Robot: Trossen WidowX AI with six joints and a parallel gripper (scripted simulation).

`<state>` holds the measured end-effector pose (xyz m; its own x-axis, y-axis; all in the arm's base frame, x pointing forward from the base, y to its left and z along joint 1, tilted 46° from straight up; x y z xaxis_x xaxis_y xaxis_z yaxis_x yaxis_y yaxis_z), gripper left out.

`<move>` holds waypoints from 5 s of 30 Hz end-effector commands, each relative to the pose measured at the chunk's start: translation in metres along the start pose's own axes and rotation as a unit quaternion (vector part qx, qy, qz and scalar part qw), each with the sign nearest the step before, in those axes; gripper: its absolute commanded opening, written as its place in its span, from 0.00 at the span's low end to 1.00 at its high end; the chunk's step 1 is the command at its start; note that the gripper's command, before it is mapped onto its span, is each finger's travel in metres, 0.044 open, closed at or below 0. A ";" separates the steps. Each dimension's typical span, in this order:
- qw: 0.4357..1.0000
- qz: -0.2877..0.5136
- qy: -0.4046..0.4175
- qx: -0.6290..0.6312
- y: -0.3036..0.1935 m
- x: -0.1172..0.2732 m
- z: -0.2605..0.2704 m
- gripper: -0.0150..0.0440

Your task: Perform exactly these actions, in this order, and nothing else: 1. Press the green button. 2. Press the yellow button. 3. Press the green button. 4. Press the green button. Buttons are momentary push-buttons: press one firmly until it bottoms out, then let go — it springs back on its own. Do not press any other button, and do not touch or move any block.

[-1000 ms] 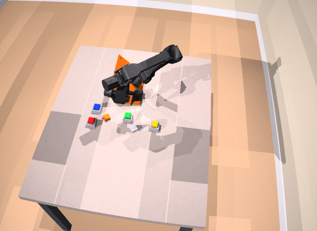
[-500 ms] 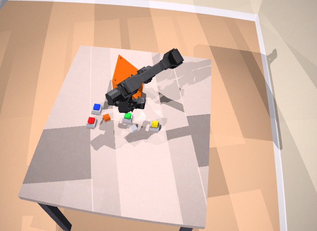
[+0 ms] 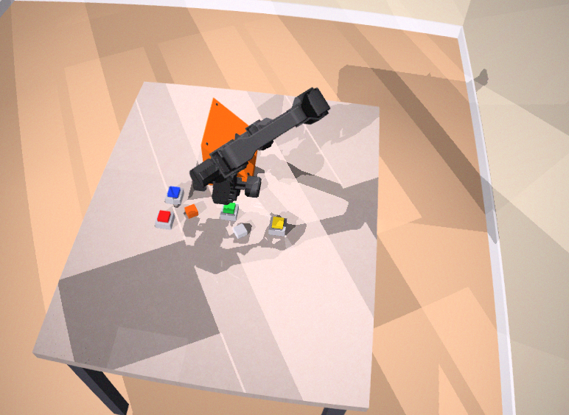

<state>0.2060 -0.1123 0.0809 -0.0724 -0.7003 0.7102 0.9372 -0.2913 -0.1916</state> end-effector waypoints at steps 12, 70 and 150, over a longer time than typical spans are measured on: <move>1.000 0.001 0.002 -0.003 0.000 -0.020 0.000 0.29; 1.000 -0.003 -0.003 -0.005 0.004 0.063 0.112 0.29; 1.000 0.002 0.005 -0.003 -0.008 0.062 0.154 0.29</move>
<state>0.2474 -0.0468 0.2253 -0.0892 -0.7053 0.7033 0.9336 -0.3053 -0.1877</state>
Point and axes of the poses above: the point midway between the two fingers, 35 mm back from their tips, its own x axis back along the fingers, its own z axis across the jaws, y = z × x, the point moved 10 cm from there along x, back along the fingers, and after that the axes turned 15 degrees about -x, right-handed, at the moved point
